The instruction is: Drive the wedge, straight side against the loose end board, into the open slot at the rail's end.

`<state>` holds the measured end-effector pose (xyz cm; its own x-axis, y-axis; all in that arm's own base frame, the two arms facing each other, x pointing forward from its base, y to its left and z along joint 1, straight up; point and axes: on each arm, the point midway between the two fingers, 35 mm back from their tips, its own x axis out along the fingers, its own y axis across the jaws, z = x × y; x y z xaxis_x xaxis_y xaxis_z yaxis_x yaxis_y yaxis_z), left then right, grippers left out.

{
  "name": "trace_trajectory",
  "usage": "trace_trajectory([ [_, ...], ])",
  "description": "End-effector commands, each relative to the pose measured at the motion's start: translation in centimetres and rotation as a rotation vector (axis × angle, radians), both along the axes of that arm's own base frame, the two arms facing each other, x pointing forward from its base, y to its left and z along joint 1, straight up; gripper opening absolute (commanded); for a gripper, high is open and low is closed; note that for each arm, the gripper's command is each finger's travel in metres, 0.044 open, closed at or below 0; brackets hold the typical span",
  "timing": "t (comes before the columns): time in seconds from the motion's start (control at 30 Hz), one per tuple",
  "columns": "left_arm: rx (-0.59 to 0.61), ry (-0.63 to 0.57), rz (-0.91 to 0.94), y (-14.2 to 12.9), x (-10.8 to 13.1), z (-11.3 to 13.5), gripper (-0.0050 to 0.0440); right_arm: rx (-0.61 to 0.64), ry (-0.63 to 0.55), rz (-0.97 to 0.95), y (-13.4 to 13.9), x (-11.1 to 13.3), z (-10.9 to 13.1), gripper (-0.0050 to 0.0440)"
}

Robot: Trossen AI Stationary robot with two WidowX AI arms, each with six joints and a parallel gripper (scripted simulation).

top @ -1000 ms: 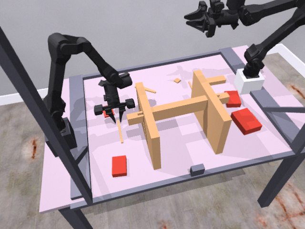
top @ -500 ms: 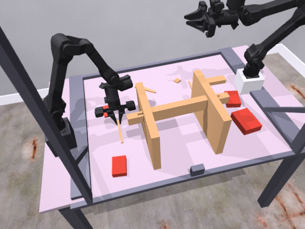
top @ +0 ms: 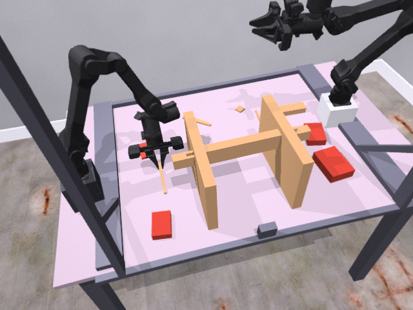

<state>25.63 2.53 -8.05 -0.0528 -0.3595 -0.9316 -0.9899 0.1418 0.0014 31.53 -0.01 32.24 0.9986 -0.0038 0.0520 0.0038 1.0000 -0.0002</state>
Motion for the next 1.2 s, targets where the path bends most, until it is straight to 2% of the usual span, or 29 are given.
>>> trace_trajectory([
  [0.0, 0.013, -0.037, 0.001, 0.3, 1.0, 1.4, 0.0010, -0.005, -0.004, -0.006, -0.1, -0.1, 0.1, 0.0205],
  [1.17, 0.016, -0.038, 0.002, 0.4, 0.8, 6.6, 0.0010, -0.005, -0.004, -0.006, -0.1, -0.1, 0.1, 0.0205],
])
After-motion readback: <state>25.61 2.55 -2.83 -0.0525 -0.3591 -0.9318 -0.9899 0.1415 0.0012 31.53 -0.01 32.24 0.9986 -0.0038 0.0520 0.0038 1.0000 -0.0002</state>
